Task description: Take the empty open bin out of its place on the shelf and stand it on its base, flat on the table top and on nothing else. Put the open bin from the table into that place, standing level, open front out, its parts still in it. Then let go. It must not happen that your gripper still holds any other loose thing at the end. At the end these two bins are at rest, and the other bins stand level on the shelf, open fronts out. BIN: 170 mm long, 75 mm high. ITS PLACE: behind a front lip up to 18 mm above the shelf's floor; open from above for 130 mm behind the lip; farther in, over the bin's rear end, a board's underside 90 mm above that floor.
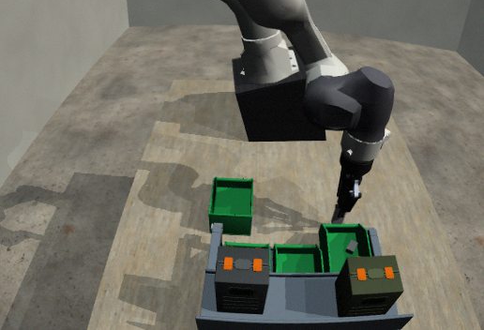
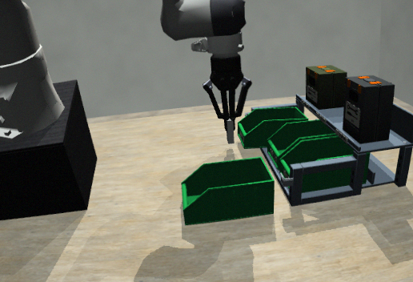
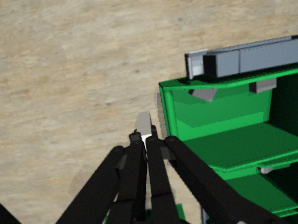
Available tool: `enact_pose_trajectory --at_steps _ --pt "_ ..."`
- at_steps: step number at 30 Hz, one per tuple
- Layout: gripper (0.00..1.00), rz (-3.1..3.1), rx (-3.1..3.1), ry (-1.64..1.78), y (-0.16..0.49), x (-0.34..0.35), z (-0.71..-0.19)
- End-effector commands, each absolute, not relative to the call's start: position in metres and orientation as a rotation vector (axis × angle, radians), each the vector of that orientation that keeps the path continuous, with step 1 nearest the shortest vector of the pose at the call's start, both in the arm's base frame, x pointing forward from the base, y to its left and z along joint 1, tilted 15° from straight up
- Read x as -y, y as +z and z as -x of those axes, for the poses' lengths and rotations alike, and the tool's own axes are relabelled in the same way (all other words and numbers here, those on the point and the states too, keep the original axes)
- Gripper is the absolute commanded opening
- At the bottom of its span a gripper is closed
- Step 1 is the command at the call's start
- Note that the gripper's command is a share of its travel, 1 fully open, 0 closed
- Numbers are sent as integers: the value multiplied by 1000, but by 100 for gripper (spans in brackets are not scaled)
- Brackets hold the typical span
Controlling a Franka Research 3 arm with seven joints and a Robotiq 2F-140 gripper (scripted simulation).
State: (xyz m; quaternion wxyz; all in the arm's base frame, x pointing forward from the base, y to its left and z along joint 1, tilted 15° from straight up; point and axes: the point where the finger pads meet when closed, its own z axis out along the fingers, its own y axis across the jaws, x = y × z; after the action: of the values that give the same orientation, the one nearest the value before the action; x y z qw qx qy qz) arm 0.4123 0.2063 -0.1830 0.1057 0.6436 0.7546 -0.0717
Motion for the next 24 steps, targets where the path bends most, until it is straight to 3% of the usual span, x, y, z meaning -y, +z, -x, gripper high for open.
enact_pose_trajectory --at_steps 1,24 --pt "0 -1897 -2223 -209 -184 -207 -411" --pt "0 -1897 -2223 -209 -184 -209 -428"
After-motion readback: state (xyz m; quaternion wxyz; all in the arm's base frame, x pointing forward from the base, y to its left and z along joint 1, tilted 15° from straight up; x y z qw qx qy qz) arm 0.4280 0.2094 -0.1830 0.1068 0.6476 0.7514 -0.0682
